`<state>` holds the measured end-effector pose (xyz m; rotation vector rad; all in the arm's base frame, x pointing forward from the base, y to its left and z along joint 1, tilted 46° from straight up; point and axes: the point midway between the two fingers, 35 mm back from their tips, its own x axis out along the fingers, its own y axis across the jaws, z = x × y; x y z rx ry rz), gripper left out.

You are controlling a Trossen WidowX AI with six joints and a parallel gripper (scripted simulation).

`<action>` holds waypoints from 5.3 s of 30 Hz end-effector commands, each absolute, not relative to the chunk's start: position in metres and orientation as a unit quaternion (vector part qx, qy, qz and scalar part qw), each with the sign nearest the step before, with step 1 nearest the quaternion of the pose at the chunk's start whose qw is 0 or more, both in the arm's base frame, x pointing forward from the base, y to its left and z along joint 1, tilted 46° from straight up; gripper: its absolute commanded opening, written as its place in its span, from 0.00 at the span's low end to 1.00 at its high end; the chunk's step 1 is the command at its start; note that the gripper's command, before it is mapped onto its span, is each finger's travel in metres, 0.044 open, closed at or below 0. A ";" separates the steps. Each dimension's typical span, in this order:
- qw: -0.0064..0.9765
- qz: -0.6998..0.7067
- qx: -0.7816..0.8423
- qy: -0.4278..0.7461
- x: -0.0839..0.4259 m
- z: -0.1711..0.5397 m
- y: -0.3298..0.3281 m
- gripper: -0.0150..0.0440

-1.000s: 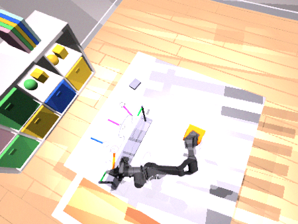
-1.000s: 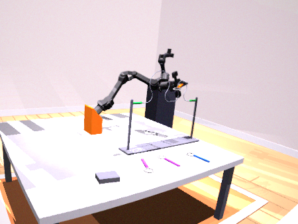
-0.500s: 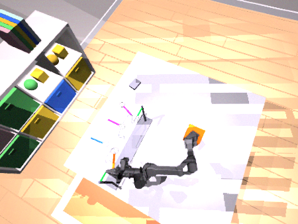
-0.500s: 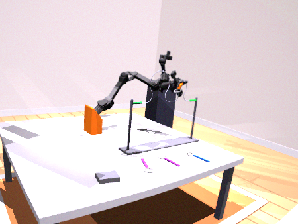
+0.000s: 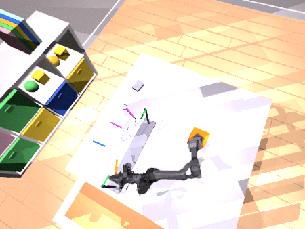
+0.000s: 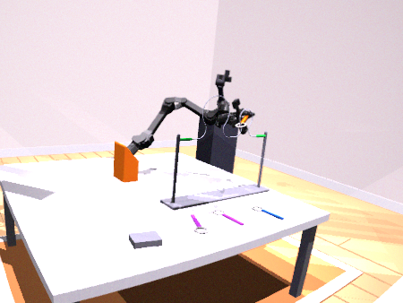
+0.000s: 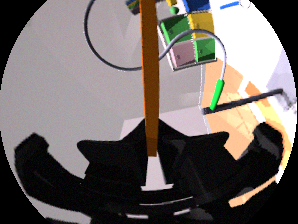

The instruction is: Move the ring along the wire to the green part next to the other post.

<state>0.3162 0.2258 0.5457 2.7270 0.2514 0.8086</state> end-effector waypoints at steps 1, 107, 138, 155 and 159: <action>0.183 0.283 0.936 0.098 0.316 0.538 0.241 0.00; 0.866 0.247 0.358 0.247 0.314 0.258 0.263 0.00; 0.939 0.197 0.127 0.252 0.330 0.209 0.191 0.00; 0.955 0.146 -0.077 0.245 0.344 0.204 0.126 0.00; 0.953 0.133 -0.125 0.241 0.348 0.207 0.110 0.00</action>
